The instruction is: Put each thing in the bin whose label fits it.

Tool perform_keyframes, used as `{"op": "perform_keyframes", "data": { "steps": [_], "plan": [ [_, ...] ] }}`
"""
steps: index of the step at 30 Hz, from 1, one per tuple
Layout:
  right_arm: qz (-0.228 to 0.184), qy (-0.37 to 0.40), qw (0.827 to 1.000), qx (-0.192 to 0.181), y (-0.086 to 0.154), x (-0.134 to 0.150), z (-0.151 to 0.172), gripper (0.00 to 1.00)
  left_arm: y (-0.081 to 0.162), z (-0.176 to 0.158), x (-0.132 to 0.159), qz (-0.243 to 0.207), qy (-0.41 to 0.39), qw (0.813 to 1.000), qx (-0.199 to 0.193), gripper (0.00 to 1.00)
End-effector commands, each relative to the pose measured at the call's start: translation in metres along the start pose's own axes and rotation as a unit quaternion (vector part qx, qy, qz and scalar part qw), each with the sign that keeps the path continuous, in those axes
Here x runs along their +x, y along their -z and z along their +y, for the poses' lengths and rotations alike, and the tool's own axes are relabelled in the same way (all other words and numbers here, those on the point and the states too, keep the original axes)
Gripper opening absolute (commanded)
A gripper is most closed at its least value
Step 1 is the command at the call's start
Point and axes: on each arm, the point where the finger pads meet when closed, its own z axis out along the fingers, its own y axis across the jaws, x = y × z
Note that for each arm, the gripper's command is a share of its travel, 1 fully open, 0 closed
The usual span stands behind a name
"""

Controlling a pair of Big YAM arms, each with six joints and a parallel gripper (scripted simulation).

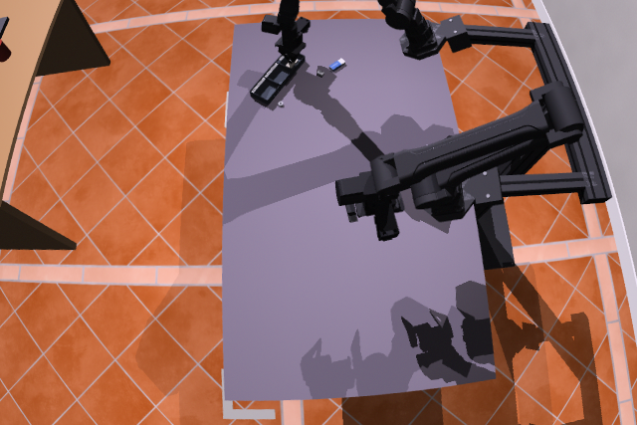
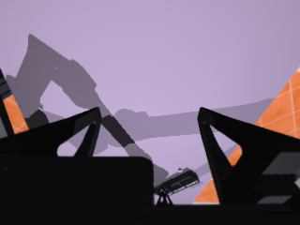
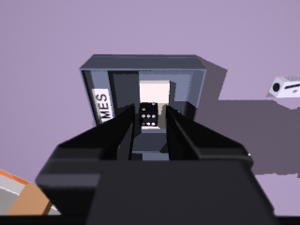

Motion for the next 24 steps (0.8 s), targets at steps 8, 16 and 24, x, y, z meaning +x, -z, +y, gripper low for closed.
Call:
{"op": "perform_keyframes", "data": {
  "steps": [8, 16, 24],
  "plan": [
    [-0.001, 0.000, 1.000, -0.001, 0.001, -0.005, -0.001, 0.30, 0.000, 0.004, -0.001, -0.001, 0.009, 1.000, -0.005, 1.00],
    [-0.001, 0.000, 1.000, -0.005, 0.012, -0.003, 0.004, 0.30, 0.000, 0.004, -0.001, -0.001, 0.009, 1.000, -0.005, 1.00],
    [-0.003, 0.001, 1.000, 0.004, 0.016, -0.006, -0.003, 0.30, 0.000, 0.004, -0.001, -0.001, 0.009, 1.000, -0.005, 1.00]
  ]
}}
